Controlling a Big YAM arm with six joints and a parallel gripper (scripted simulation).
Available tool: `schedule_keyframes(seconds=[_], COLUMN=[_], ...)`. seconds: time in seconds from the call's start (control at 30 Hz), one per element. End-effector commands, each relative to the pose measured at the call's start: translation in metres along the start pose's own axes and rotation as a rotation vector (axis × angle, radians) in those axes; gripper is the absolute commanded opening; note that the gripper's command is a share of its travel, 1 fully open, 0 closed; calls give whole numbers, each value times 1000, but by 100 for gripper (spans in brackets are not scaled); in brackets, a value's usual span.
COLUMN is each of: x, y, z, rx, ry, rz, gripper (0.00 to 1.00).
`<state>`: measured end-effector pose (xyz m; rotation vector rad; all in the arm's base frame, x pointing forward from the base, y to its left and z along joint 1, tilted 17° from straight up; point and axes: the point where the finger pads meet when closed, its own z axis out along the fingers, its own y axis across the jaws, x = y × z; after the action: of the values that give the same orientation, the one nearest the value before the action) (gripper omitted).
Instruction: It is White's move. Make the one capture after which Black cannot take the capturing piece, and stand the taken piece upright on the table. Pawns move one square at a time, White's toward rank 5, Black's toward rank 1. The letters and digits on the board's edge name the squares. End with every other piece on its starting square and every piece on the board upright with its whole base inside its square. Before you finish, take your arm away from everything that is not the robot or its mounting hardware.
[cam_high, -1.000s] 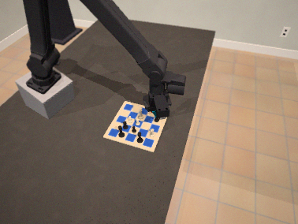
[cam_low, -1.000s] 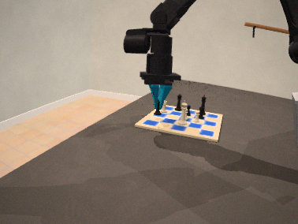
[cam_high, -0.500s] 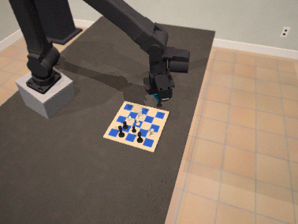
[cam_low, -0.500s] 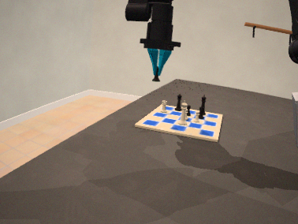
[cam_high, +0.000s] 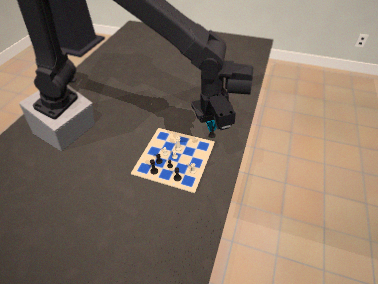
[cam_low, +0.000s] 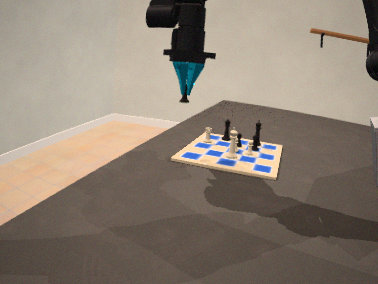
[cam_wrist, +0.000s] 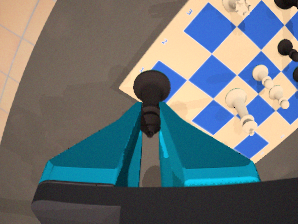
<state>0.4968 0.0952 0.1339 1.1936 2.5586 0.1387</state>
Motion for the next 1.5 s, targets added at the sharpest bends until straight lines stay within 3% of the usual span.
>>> schedule_keyframes(seconds=[0.0, 0.1, 0.13, 0.17, 0.23, 0.27, 0.67, 0.83, 1.1, 1.23, 1.47], x=[-31, -31, -18, -18, -21, -31, -24, -23, -20, -26, -23], y=[34, 34, 13, 13, 18, 33, 22, 22, 17, 25, 21], z=[1, 1, 16, 16, 13, 2, 17, 32, 72, 77, 103], rx=[-6, -6, 36, 37, 29, -3, 10, 9, 18, 2, 9], ry=[-6, -6, 21, 19, 13, -8, 0, 1, 8, -3, 1], rz=[-158, -161, -167, -167, -165, -162, -160, -163, -164, -162, -161], gripper=[0, 0, 0, 0, 0, 0, 0, 0, 0, 0, 0])
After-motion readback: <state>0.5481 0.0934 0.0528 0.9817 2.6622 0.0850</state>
